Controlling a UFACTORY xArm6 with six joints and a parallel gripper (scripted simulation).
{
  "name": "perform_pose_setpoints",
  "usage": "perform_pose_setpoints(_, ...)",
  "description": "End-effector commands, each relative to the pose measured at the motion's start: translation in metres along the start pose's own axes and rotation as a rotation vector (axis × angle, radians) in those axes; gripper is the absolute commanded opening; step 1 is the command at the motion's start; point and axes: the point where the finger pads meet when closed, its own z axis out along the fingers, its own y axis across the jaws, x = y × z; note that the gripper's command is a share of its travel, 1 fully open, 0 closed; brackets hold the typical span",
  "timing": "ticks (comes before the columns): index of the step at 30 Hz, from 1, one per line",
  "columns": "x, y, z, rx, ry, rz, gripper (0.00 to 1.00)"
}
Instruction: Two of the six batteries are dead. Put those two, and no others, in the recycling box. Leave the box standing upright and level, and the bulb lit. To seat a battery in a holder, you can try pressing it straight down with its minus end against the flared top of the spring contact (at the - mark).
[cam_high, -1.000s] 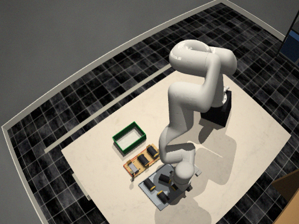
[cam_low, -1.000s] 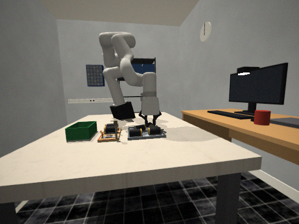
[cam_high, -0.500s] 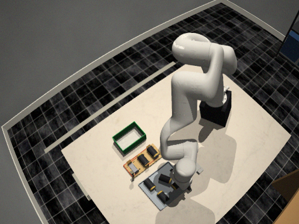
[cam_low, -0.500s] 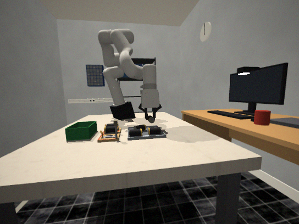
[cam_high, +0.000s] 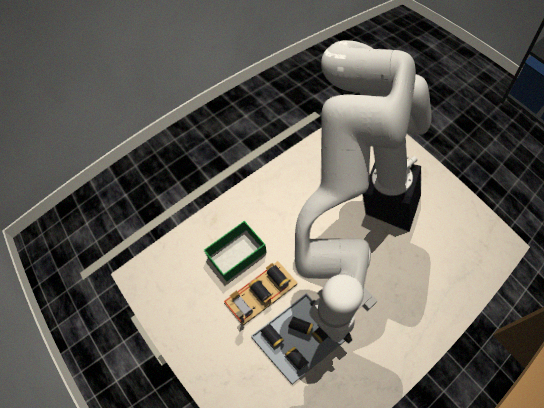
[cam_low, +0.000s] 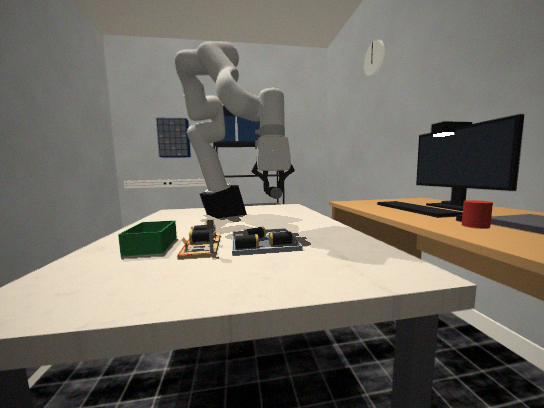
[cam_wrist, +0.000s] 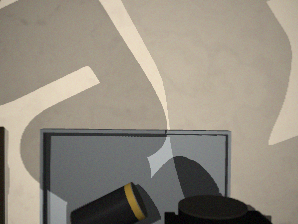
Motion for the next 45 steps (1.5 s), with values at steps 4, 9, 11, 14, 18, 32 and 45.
perform_pose_setpoints(4,0.0012,-0.0012,-0.0039,0.004,0.004,-0.003,0.28)
perform_pose_setpoints(9,0.0012,-0.0012,-0.0039,0.004,0.004,-0.028,0.28)
perform_pose_setpoints(11,0.0012,-0.0012,-0.0039,0.003,0.004,-0.049,0.28)
perform_pose_setpoints(14,0.0012,-0.0012,-0.0039,0.003,0.004,-0.062,0.28)
perform_pose_setpoints(18,0.0012,-0.0012,-0.0039,0.003,0.004,-0.132,0.28)
perform_pose_setpoints(32,0.0012,-0.0012,-0.0039,0.003,0.004,-0.507,0.28)
perform_pose_setpoints(45,0.0012,-0.0012,-0.0039,0.001,0.005,-1.025,0.28)
